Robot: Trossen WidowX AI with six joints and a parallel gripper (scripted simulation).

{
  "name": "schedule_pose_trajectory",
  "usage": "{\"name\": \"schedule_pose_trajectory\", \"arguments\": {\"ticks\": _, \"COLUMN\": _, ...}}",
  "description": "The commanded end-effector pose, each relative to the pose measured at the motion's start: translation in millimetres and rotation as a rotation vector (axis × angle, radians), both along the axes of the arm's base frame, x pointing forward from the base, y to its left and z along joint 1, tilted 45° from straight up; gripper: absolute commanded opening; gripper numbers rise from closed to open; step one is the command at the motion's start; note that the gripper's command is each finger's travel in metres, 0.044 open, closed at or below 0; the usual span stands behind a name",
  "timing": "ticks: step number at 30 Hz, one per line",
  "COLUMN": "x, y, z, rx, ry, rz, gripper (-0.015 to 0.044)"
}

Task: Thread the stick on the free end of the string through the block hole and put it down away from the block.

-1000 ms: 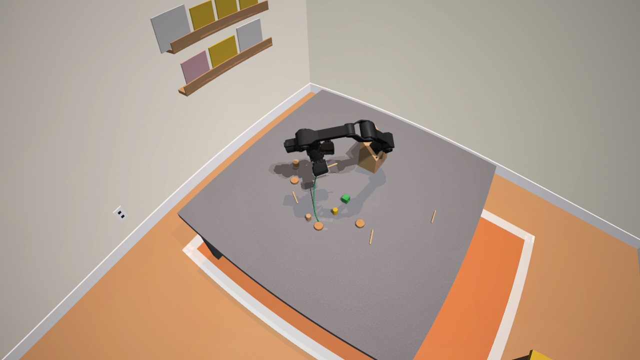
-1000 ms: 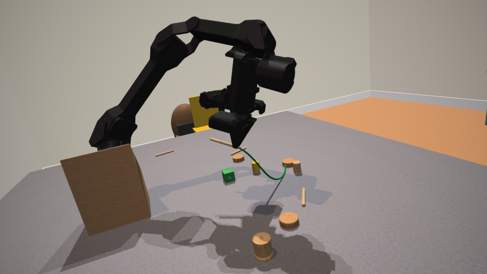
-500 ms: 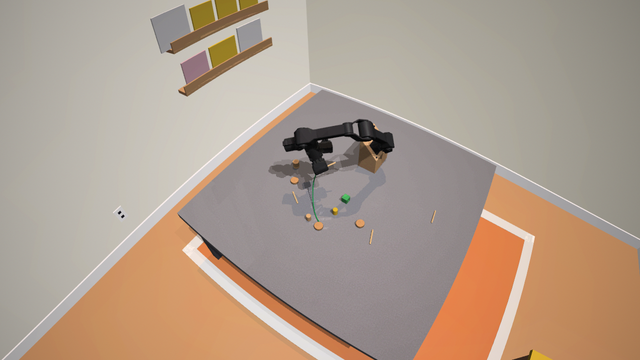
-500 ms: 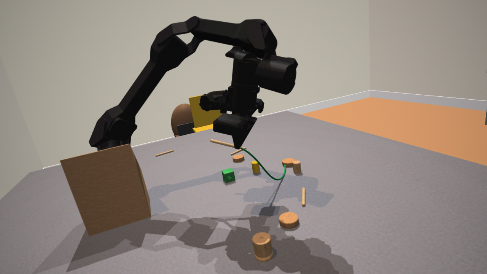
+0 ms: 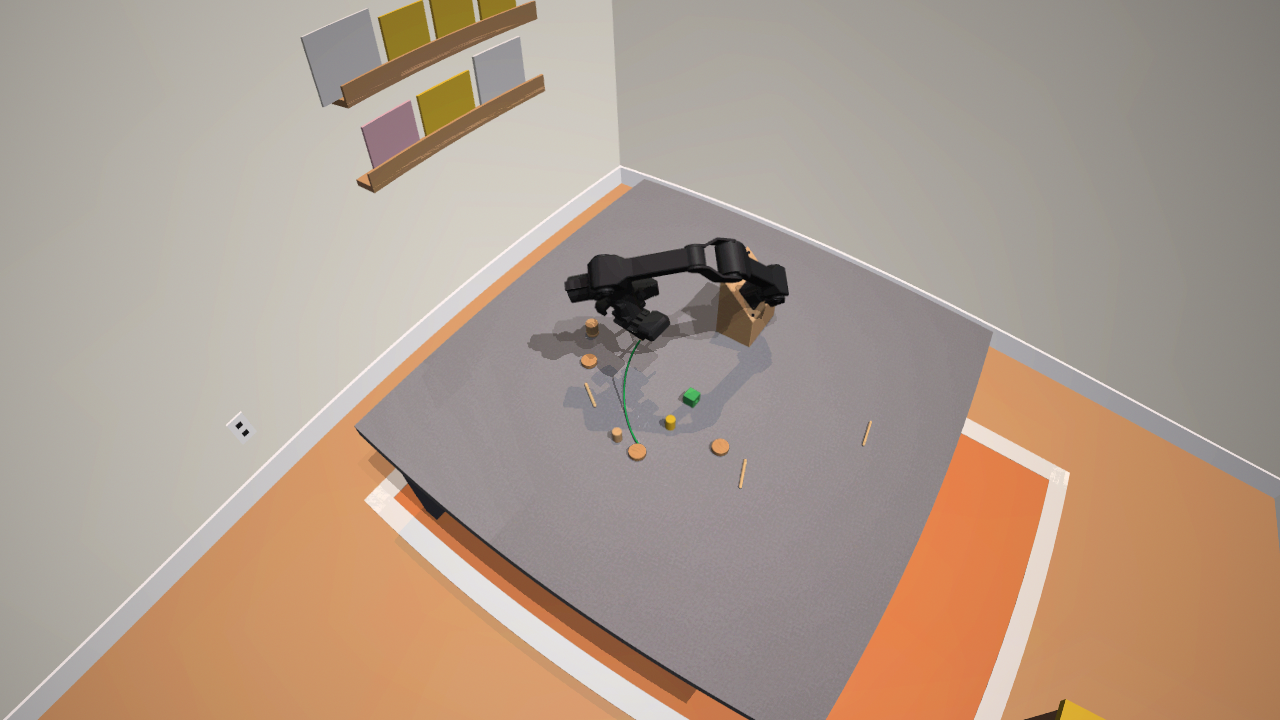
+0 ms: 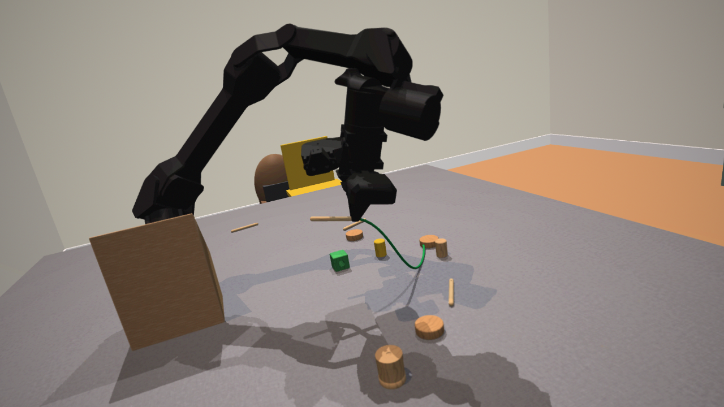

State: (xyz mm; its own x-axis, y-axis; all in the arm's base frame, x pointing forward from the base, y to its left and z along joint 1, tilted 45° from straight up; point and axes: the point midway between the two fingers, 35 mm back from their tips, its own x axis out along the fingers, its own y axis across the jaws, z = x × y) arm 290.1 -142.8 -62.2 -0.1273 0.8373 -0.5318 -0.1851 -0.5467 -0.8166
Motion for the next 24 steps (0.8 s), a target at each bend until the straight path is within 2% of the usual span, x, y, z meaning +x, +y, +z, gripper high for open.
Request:
{"name": "schedule_pose_trajectory", "arguments": {"ticks": 1, "x": 0.3, "y": -0.1, "z": 0.0, "rx": 0.023, "ry": -0.12, "rz": 0.071, "gripper": 0.0}}
{"name": "schedule_pose_trajectory", "arguments": {"ticks": 24, "x": 1.1, "y": -1.6, "z": -1.3, "rx": 0.123, "ry": -0.801, "rz": 0.477, "gripper": 0.0}}
